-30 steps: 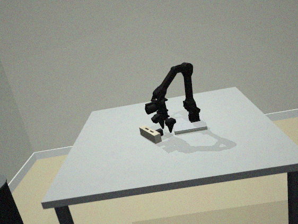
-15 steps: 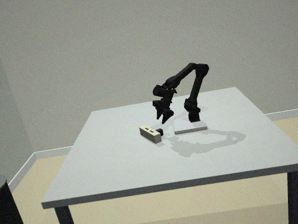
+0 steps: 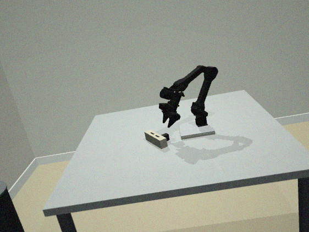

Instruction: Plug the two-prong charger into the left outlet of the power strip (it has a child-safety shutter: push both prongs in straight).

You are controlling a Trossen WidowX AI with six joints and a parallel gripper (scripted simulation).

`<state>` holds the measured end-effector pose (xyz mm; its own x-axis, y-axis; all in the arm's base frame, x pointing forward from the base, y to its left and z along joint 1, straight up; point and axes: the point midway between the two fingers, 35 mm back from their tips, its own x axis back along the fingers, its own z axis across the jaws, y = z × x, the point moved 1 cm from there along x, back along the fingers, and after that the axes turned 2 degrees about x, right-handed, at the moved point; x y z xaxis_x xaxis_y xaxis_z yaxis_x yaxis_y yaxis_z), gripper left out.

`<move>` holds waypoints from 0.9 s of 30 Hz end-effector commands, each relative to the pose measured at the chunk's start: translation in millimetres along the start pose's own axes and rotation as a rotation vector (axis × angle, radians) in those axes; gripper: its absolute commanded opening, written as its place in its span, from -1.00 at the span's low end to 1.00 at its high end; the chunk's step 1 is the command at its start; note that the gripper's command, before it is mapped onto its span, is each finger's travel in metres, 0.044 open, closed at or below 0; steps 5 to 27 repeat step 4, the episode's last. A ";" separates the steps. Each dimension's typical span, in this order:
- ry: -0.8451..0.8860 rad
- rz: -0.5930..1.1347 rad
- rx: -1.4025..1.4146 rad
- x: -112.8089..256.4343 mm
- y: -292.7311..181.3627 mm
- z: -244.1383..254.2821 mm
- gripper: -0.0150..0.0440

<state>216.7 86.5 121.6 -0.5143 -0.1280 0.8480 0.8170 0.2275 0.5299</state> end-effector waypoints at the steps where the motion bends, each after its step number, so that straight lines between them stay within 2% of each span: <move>1: -0.005 0.005 -0.004 -1.4 -2.7 -0.7 1.00; 27: -0.005 0.005 -0.004 -1.4 -2.7 -0.7 1.00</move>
